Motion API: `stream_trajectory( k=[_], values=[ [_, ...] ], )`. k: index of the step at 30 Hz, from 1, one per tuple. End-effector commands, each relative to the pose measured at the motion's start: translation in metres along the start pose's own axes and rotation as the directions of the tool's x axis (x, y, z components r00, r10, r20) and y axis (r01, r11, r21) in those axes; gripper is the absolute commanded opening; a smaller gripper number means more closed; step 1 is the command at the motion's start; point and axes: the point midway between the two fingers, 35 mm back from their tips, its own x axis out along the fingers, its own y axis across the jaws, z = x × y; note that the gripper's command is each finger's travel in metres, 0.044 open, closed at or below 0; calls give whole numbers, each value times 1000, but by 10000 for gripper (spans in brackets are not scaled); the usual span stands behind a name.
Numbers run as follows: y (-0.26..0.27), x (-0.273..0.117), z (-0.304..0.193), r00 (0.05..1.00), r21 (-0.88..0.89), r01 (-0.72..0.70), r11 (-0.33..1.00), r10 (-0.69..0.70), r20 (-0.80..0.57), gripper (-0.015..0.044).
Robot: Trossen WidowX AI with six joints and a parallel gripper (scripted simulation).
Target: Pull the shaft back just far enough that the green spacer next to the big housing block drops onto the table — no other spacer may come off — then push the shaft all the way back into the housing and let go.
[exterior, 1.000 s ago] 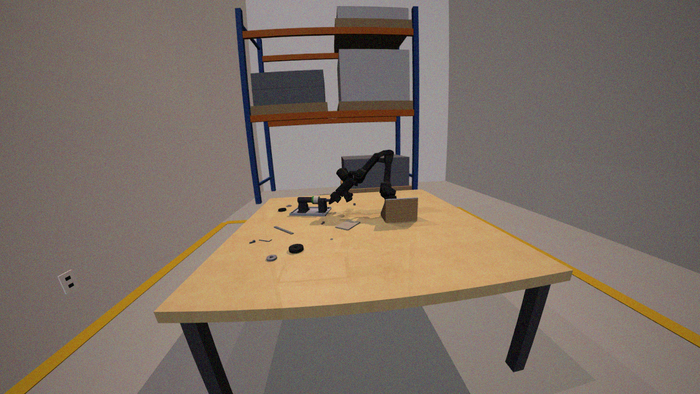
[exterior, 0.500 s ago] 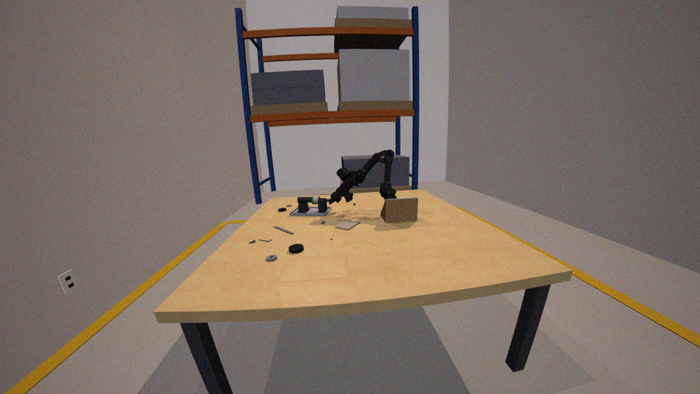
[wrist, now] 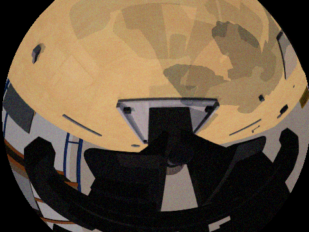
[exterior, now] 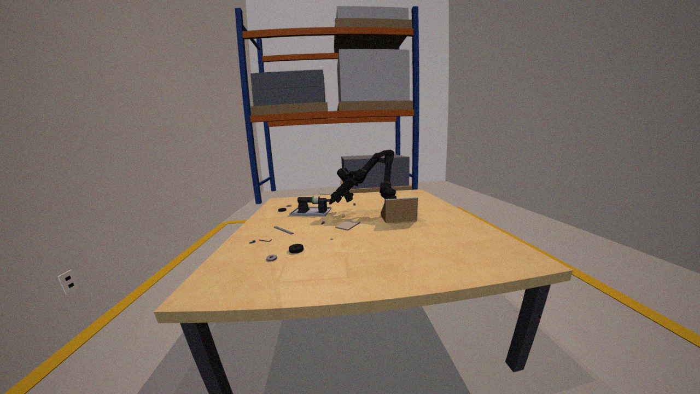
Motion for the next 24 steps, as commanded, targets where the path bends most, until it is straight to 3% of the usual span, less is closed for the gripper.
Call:
stream_trajectory(
  k=[1,24],
  values=[
    [0,0,1,1000,2,1,1000,-1,0,0],
    [0,-2,2,1000,2,1,1000,-1,1,0]
  ],
)
